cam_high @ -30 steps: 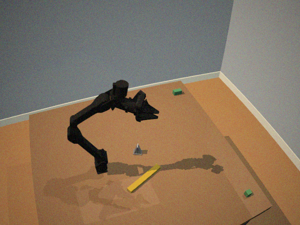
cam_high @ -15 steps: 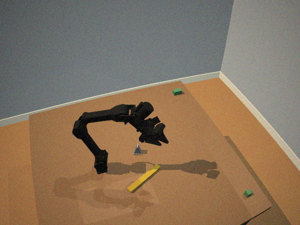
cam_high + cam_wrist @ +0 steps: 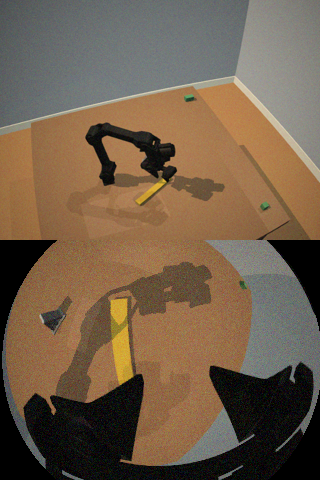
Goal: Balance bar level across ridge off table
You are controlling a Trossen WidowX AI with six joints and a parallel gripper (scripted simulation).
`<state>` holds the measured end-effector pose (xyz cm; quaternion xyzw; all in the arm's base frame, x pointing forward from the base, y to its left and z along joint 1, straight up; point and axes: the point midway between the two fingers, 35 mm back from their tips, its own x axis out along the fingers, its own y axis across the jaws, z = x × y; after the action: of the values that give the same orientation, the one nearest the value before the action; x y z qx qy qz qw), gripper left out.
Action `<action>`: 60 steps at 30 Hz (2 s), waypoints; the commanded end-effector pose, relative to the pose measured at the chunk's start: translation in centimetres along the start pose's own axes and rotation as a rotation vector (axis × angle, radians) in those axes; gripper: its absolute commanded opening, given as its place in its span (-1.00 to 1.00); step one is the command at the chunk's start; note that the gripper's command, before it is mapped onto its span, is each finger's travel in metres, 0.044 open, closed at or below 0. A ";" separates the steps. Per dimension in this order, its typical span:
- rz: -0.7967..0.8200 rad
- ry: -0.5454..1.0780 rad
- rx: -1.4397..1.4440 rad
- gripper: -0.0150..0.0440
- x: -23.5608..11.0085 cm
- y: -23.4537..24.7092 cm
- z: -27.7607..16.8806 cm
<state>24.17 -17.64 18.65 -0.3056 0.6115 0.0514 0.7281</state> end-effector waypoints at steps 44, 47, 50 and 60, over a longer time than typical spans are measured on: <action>0.365 0.072 0.077 0.58 11.2 8.5 -4.2; 0.365 0.072 0.077 0.58 11.3 8.6 -4.2; 0.365 0.072 0.077 0.58 11.3 8.6 -4.2; 0.364 0.079 0.081 0.49 11.3 8.5 -4.3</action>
<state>19.45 -16.28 4.69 -0.1622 0.6861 0.1455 0.6941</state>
